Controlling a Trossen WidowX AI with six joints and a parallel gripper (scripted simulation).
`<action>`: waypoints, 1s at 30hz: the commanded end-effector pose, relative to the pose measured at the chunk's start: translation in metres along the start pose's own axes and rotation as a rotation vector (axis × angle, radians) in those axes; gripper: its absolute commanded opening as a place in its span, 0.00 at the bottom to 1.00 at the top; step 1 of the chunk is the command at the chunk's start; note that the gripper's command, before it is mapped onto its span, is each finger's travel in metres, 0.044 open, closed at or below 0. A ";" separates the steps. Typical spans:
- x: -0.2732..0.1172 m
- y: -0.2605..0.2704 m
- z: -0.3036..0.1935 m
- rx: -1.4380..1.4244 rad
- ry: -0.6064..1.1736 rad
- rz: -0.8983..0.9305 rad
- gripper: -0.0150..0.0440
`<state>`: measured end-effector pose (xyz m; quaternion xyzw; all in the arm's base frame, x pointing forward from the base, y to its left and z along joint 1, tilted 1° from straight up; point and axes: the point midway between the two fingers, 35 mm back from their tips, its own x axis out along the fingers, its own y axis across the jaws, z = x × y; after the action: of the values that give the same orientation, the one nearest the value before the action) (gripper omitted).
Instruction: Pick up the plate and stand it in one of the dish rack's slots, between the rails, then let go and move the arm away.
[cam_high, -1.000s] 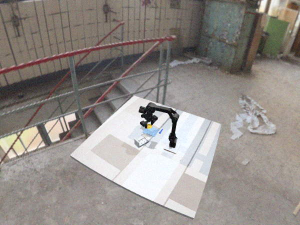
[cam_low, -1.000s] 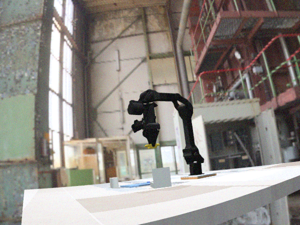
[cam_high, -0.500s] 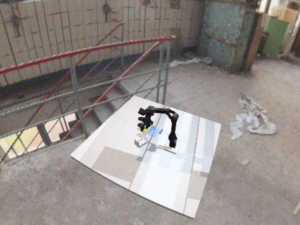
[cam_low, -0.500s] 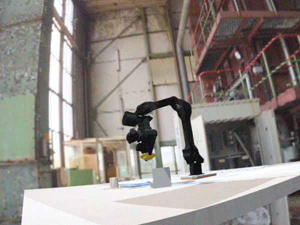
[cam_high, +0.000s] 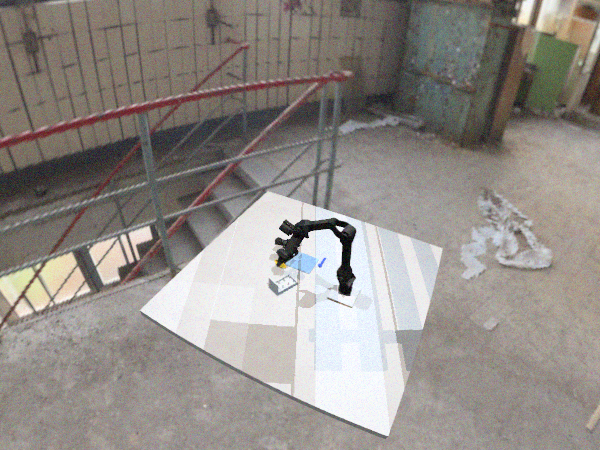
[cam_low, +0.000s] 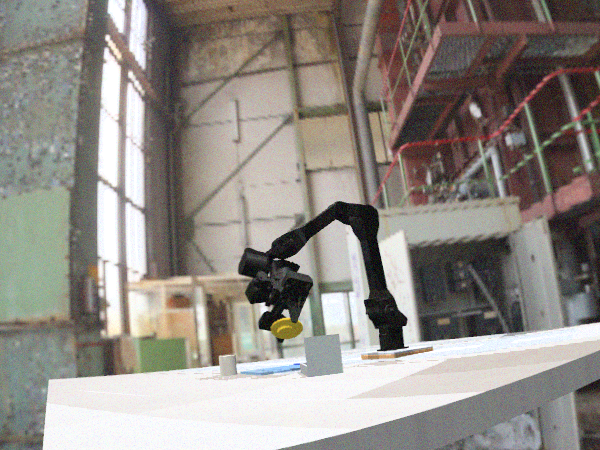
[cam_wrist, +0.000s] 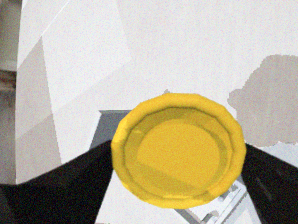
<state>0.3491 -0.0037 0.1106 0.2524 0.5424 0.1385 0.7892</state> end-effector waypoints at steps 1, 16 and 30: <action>0.007 -0.005 0.001 -0.070 -0.047 0.076 0.25; 0.019 -0.019 -0.006 -0.369 -0.270 0.313 0.25; 0.011 -0.023 -0.032 -0.653 -0.500 0.464 0.25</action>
<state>0.3305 -0.0089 0.0802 0.1461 0.2270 0.3945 0.8784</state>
